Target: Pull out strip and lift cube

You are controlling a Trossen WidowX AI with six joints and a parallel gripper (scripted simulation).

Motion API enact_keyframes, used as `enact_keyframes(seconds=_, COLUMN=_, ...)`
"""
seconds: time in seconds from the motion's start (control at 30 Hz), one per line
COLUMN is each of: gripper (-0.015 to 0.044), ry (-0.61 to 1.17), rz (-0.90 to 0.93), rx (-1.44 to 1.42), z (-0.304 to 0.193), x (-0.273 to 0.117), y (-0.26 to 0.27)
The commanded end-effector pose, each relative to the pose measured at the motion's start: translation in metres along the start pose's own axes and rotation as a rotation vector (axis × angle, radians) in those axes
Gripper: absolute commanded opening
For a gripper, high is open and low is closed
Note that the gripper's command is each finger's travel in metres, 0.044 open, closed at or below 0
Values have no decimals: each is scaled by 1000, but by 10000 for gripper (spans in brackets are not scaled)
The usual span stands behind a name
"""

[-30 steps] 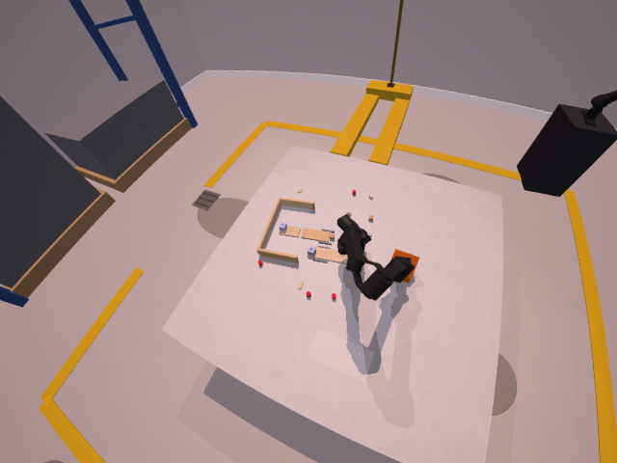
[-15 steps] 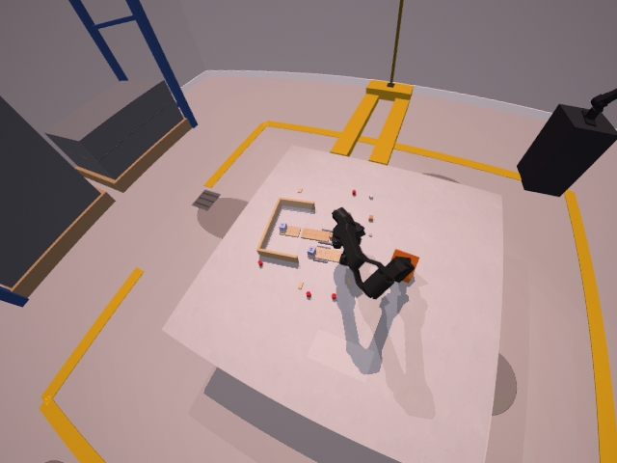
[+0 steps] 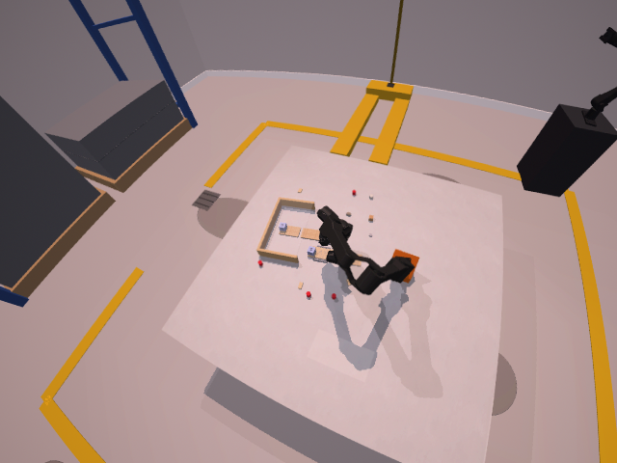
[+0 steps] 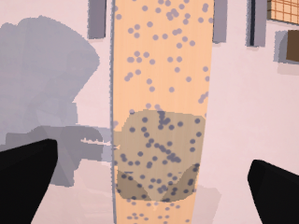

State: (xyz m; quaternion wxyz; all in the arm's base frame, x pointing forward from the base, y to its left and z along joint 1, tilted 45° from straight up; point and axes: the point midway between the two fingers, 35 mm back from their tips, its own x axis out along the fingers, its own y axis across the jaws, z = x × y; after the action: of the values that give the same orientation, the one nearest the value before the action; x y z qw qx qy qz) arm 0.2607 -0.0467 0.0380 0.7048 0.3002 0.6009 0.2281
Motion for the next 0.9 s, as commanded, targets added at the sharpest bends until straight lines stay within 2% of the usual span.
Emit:
enact_keyframes(seconds=0.0, gripper=440, ry=-1, rz=4, rx=7, z=15, x=-2, y=1)
enact_keyframes(seconds=0.87, gripper=440, ry=-5, rz=4, rx=3, z=104, x=-14, y=14)
